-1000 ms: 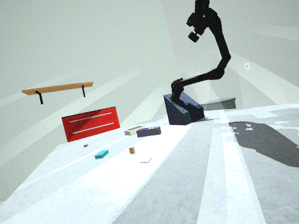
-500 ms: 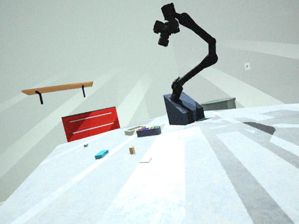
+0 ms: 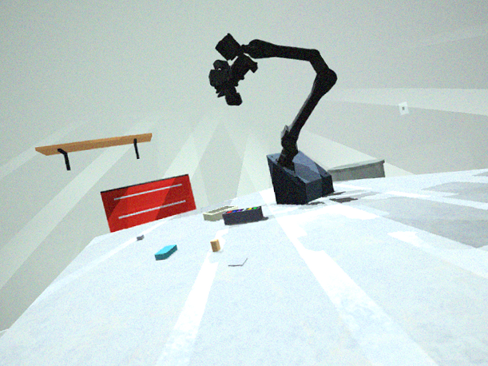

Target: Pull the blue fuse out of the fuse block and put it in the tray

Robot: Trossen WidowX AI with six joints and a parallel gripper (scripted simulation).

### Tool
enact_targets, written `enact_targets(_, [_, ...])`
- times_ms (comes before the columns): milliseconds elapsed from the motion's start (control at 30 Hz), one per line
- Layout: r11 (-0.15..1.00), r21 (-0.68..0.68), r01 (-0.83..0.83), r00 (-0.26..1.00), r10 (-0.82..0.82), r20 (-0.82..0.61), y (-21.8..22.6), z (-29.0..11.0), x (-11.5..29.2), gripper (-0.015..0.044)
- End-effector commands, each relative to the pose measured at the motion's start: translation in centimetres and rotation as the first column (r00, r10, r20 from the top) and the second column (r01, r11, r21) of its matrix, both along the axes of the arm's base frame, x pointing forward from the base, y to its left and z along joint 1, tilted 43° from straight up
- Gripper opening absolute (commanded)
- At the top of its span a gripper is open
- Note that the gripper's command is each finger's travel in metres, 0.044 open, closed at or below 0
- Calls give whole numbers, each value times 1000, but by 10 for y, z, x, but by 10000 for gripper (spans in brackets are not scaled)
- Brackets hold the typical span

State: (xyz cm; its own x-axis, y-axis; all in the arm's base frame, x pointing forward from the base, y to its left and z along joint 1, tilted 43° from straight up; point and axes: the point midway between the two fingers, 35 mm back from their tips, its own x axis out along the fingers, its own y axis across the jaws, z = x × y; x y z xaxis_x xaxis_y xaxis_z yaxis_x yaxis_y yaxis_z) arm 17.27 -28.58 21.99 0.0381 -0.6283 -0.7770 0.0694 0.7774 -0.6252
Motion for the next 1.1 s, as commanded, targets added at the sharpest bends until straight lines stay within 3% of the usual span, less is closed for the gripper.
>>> enact_targets(0, [981,140,-136,991,133,27,16,-43,38,74])
enact_targets(367, [793,473,-384,922,353,157,97,-143,115,74])
enact_targets(600, [471,714,-518,836,454,308,187,-216,137,74])
enact_targets(833, [107,840,-533,787,427,445,276,-264,126,74])
enact_targets(1067, [75,845,-529,786,419,455,286,-264,126,74])
